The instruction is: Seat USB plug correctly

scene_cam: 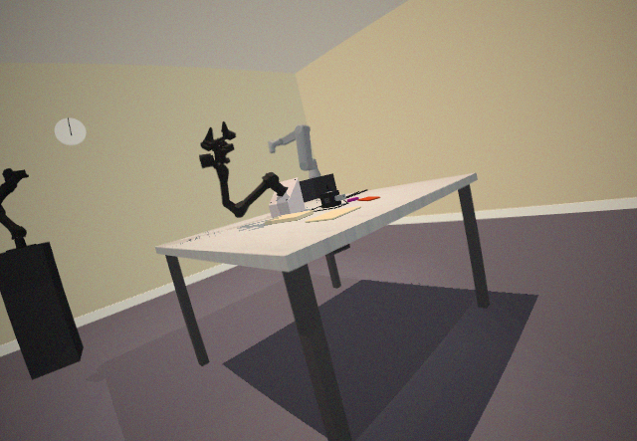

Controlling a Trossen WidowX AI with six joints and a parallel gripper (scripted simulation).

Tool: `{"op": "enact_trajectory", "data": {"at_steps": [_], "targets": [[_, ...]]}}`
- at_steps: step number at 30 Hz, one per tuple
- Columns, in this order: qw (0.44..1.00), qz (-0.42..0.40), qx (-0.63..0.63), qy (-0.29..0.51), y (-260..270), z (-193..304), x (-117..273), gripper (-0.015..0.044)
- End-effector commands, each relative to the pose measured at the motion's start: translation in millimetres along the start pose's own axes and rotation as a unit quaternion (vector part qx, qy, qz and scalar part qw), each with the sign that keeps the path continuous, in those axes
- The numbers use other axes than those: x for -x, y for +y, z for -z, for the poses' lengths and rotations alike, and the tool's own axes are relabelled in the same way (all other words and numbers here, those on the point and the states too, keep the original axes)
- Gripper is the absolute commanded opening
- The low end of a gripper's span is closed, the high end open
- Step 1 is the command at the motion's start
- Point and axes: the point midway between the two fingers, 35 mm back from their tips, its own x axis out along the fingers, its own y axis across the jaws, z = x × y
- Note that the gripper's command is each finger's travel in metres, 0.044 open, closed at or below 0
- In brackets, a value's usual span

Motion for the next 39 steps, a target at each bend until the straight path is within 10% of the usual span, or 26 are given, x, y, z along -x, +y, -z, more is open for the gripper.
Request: {"op": "enact_trajectory", "data": {"at_steps": [1,18,39], "targets": [[1.000,0.004,0.002,-0.004,-2.5,-1.2,-1.9,0.0426],[0.841,0.324,0.217,-0.376,-215.8,-200.9,-68.7,0.0440],[0.293,0.607,0.332,-0.660,-289.3,-435.6,122.6,0.0440]]}}
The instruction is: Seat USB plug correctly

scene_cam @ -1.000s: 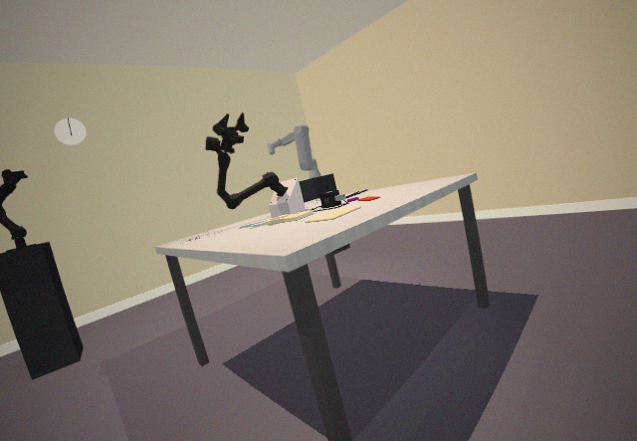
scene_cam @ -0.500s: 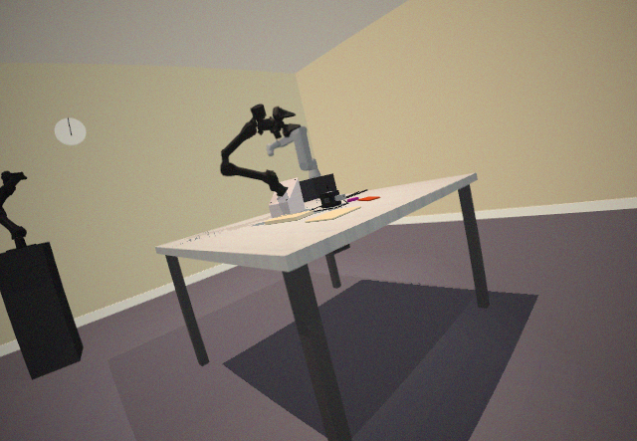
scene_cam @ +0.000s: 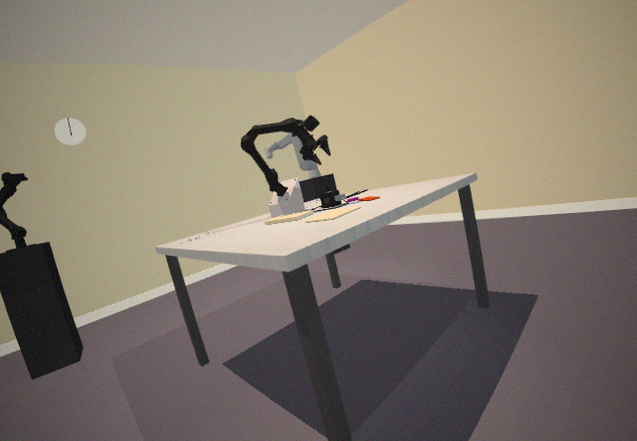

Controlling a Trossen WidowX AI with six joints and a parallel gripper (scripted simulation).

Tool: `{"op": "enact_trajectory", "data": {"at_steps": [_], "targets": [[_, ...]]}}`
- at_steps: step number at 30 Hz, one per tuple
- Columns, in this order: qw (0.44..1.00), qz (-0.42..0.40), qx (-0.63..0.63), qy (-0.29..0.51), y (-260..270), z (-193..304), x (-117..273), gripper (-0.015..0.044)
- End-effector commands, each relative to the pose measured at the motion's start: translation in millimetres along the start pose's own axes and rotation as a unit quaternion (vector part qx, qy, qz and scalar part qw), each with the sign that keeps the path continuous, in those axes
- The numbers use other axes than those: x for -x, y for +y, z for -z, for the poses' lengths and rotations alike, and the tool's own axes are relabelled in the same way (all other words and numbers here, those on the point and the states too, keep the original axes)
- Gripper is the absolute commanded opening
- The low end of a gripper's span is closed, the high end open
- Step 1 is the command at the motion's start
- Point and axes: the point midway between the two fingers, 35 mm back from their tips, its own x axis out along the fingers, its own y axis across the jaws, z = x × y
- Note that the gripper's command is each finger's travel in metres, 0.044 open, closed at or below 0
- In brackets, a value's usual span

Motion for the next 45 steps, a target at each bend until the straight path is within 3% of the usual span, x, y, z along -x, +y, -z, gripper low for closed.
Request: {"op": "enact_trajectory", "data": {"at_steps": [1,7,45], "targets": [[0.993,0.081,0.046,-0.074,-23.9,-6.4,-42.3,0.0440],[0.964,0.183,0.111,-0.156,-58.9,-18.2,-87.2,0.0440],[0.964,0.183,0.111,-0.156,-67.7,-30.3,-113.4,0.0440]]}}
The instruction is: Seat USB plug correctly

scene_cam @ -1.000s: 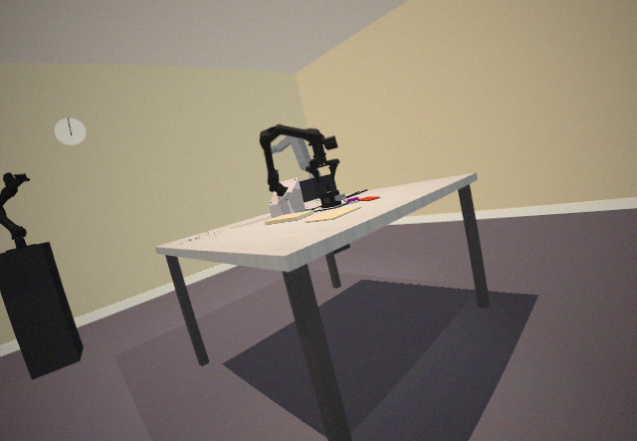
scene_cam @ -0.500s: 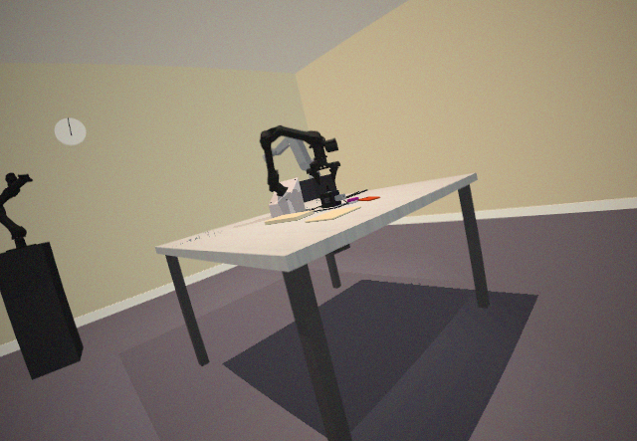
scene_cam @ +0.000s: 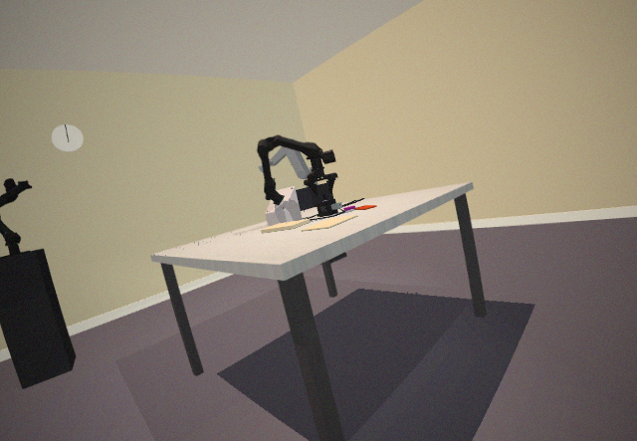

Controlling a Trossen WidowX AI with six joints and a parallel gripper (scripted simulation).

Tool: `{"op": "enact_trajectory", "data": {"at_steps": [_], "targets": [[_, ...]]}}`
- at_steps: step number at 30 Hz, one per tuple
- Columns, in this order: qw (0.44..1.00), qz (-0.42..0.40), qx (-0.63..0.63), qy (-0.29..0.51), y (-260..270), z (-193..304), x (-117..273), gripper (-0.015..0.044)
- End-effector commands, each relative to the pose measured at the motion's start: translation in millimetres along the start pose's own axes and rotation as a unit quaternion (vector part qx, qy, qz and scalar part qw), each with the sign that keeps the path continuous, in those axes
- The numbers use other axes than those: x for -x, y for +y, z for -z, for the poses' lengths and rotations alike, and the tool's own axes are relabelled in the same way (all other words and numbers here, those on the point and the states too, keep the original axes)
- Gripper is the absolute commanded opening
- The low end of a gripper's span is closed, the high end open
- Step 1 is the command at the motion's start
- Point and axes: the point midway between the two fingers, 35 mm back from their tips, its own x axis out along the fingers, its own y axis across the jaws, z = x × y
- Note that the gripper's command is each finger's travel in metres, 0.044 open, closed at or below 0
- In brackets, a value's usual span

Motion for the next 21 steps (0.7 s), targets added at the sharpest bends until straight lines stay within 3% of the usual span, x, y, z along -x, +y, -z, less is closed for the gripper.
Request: {"op": "enact_trajectory", "data": {"at_steps": [1,17,21], "targets": [[1.000,-0.001,0.002,-0.003,-0.2,-0.5,-2.2,0.0440],[1.000,0.000,0.000,0.000,-0.1,-0.1,-0.6,0.0020],[1.000,0.000,0.000,0.000,-0.1,-0.1,-0.6,0.0000]]}}
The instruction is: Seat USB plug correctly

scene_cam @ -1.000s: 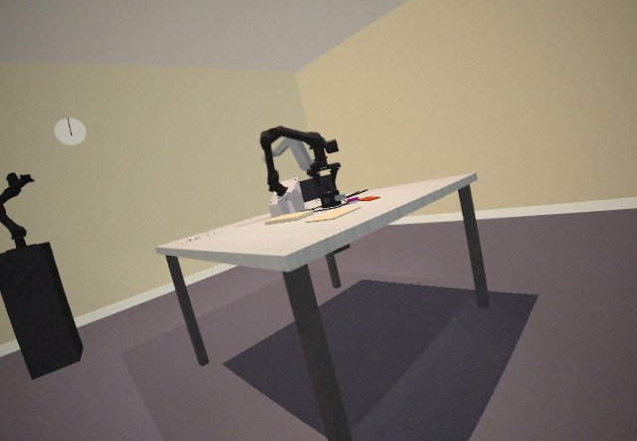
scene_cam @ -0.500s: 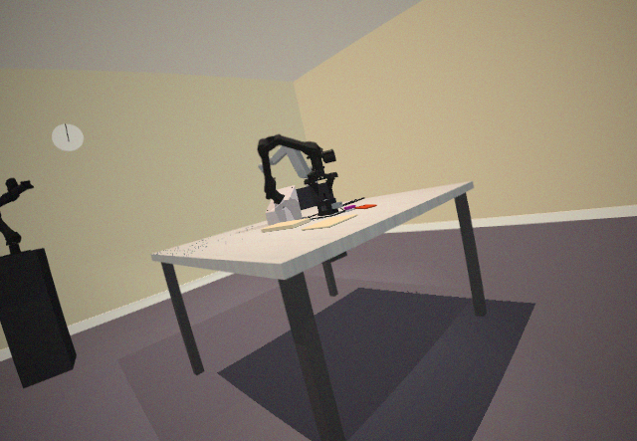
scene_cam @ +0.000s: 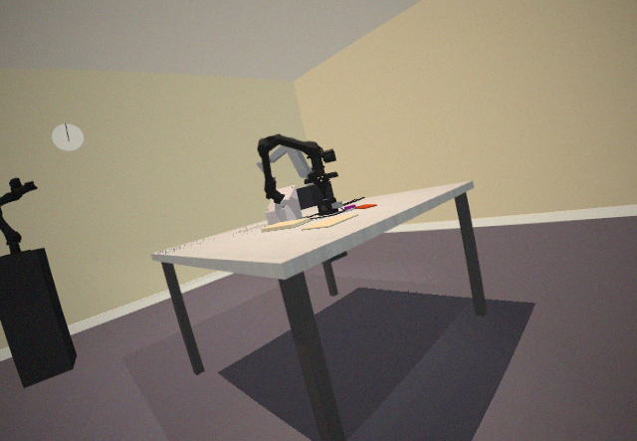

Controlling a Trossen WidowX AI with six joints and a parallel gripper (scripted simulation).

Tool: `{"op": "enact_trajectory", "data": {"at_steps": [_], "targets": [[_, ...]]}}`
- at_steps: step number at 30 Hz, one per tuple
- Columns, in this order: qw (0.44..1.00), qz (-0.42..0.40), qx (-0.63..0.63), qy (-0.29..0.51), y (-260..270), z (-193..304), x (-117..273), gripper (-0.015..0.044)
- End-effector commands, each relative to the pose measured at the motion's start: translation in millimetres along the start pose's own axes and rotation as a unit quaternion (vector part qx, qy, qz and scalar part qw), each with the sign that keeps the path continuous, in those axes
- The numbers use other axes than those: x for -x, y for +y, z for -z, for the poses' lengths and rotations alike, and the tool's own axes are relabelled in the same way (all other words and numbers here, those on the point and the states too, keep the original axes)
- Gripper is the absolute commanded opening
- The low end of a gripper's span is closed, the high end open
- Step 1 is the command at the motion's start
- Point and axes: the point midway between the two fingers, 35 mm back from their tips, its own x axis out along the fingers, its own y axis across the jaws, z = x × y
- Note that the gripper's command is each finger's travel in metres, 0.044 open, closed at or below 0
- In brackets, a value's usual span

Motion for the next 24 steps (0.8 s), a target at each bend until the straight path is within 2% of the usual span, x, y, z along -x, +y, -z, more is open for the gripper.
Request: {"op": "enact_trajectory", "data": {"at_steps": [1,24], "targets": [[1.000,0.000,-0.001,0.000,0.2,-0.1,0.2,0.0000],[1.000,0.000,0.000,0.000,0.1,0.1,5.6,0.0000]]}}
